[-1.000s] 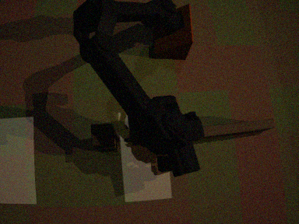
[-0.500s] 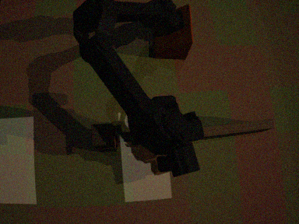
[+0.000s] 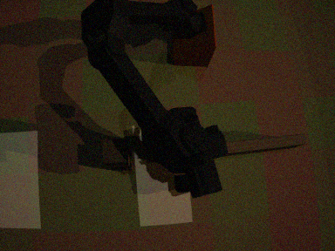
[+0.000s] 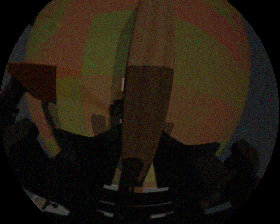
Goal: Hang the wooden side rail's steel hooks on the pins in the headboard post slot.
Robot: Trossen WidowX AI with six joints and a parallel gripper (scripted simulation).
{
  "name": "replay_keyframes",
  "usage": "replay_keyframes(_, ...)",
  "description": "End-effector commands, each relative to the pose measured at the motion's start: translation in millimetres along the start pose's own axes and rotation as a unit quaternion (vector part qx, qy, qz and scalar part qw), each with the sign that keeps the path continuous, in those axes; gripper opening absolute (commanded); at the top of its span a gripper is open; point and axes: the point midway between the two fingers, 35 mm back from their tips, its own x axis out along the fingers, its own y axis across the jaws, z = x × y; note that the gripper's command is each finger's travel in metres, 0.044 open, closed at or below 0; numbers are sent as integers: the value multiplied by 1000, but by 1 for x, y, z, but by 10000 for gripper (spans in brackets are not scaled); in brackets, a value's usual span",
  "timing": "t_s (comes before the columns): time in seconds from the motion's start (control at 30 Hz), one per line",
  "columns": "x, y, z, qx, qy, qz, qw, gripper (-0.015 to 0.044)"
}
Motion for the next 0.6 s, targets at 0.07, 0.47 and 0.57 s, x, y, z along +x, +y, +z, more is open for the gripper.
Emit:
replay_keyframes(0.07,-4,-2,-1,1,-2,-7,1000,0)
replay_keyframes(0.47,-3,-1,-3,1,-2,-7,1000,0)
replay_keyframes(0.57,-3,-1,-3,1,-2,-7,1000,0)
